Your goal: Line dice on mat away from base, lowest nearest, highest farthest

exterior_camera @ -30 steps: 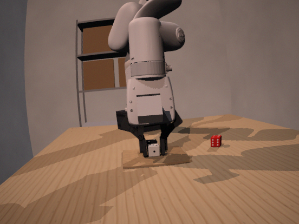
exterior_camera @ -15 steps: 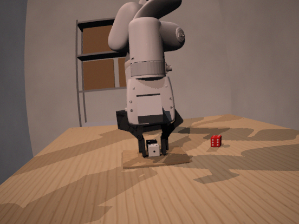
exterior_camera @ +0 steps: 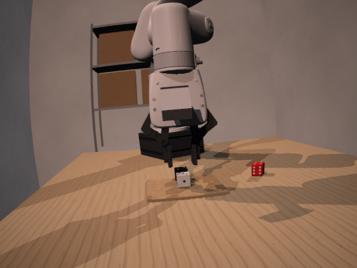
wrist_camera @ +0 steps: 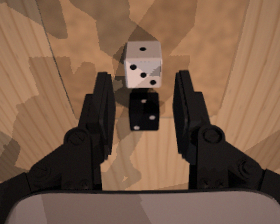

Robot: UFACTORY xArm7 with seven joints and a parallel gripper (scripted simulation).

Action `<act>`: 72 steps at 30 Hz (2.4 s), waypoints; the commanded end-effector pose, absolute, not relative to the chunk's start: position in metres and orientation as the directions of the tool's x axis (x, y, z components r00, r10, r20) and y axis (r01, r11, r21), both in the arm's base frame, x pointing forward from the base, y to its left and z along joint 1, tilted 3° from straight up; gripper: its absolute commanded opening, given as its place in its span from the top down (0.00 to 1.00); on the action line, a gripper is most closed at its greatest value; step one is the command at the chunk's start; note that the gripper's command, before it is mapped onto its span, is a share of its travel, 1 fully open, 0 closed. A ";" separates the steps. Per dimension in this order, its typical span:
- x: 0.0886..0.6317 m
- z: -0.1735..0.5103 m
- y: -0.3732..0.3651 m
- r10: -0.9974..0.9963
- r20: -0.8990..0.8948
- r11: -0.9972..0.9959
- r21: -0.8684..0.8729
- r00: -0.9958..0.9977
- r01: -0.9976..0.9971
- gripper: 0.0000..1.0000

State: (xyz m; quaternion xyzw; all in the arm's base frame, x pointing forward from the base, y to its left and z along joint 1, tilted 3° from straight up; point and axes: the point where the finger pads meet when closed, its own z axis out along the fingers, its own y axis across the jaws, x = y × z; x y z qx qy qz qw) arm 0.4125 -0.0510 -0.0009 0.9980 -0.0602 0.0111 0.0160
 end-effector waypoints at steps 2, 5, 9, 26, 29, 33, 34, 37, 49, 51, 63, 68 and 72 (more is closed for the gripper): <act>0.412 0.026 -0.050 -0.121 0.021 -0.992 0.040 0.992 -0.122 0.58; 0.412 0.039 -0.049 -0.121 0.021 -0.992 0.040 0.992 -0.122 0.58; 0.412 0.048 -0.049 -0.121 0.021 -0.992 0.040 0.992 -0.122 0.58; 0.412 0.051 -0.049 -0.121 0.021 -0.992 0.040 0.992 -0.122 0.00; 0.412 0.051 -0.049 -0.121 0.021 -0.992 0.040 0.992 -0.122 0.00; 0.412 0.051 -0.049 -0.121 0.021 -0.992 0.040 0.992 -0.122 0.00; 0.412 0.051 -0.049 -0.121 0.021 -0.992 0.040 0.992 -0.122 0.00; 0.412 0.051 -0.049 -0.121 0.021 -0.992 0.040 0.992 -0.122 0.00; 0.413 0.047 -0.031 0.176 0.002 -0.983 0.045 0.984 0.176 0.00; 0.413 0.047 -0.031 0.176 0.002 -0.983 0.045 0.984 0.176 0.00; 0.413 0.042 -0.006 0.552 -0.022 -0.832 0.041 0.833 0.553 0.00; 0.413 0.041 0.000 0.629 -0.027 -0.776 0.038 0.777 0.629 0.00; 0.413 0.039 0.010 0.744 -0.034 -0.666 0.033 0.667 0.745 0.00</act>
